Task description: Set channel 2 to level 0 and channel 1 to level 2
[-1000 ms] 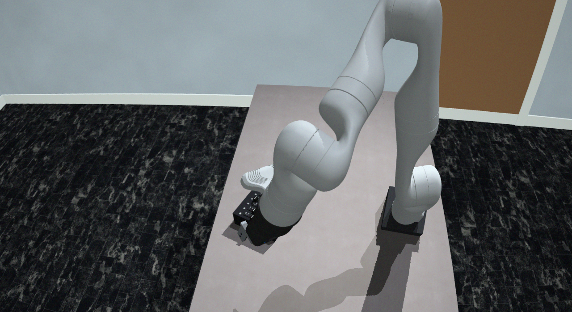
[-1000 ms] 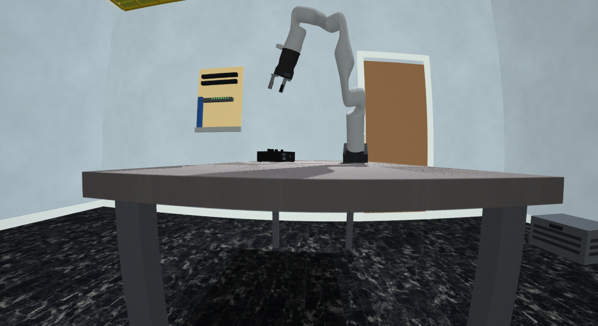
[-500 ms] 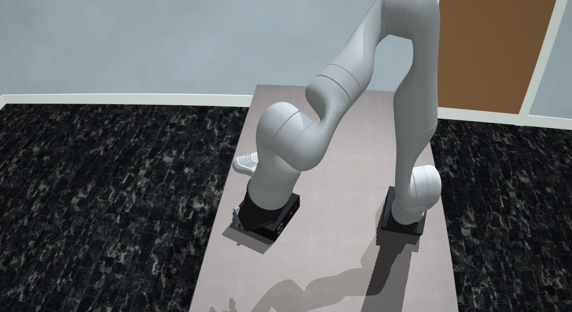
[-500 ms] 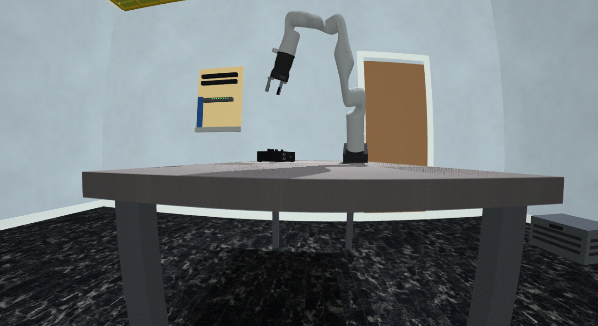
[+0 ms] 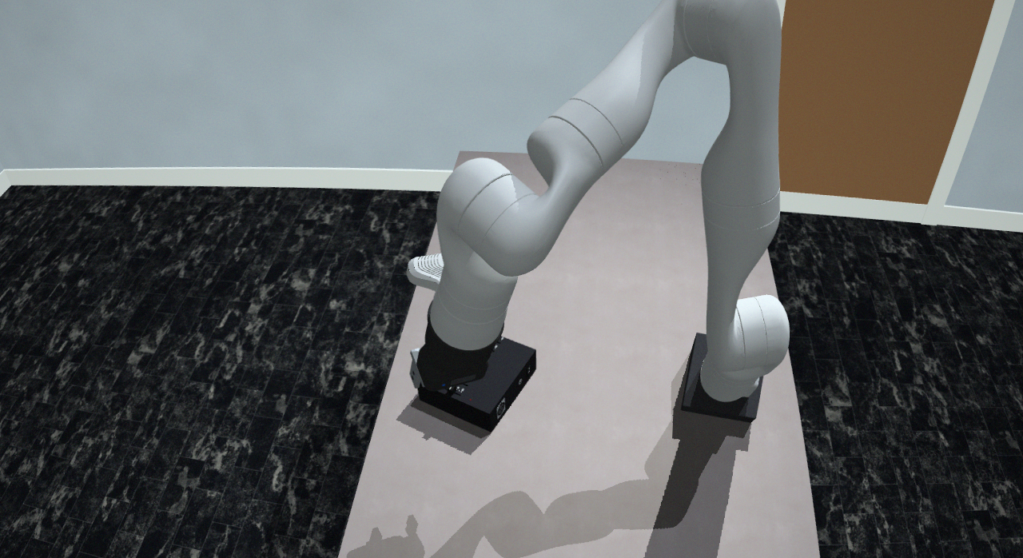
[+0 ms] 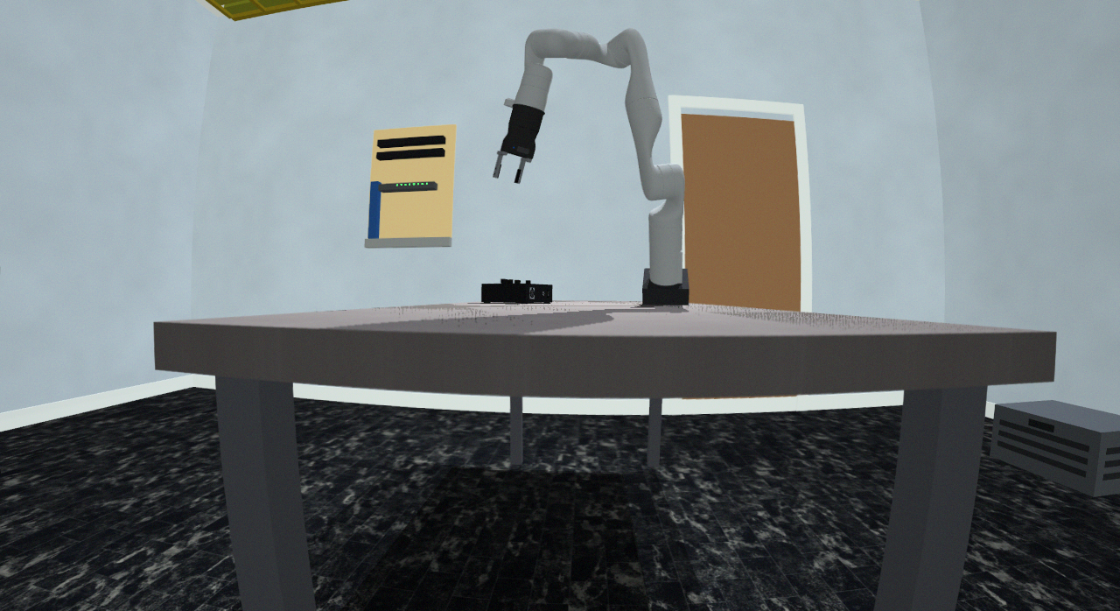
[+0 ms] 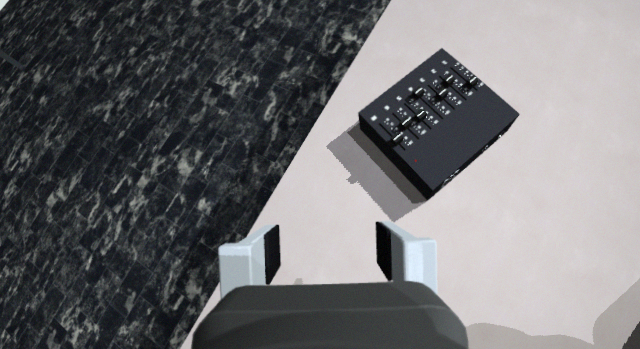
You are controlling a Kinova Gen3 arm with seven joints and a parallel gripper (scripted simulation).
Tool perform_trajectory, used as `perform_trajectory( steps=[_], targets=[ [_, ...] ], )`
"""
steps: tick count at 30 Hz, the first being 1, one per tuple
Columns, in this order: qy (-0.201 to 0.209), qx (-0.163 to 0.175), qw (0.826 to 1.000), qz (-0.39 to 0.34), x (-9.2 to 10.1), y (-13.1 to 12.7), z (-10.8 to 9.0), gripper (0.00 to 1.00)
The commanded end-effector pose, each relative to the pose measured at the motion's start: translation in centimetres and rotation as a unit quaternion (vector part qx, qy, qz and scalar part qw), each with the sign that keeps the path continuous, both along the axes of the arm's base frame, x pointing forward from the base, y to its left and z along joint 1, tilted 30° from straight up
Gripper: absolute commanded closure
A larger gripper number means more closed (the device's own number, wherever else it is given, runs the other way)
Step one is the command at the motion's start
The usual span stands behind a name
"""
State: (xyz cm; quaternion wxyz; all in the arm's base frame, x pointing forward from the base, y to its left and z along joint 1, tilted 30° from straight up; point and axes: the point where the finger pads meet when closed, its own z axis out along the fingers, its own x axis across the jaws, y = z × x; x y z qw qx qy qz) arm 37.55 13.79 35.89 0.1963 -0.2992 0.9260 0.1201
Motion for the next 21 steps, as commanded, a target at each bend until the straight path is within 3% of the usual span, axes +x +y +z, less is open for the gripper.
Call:
perform_trajectory(
  steps=[1, 13, 14, 21],
  targets=[
    [0.002, 0.005, 1.000, 0.000, 0.1, 0.0, 0.0, 0.00],
    [0.017, 0.013, 1.000, -0.013, 1.0, -1.2, -1.1, 0.00],
    [0.031, 0.021, 0.999, -0.026, 1.8, -2.3, -2.2, 0.00],
    [0.031, 0.021, 0.999, -0.026, 1.8, -2.3, -2.2, 0.00]
  ],
)
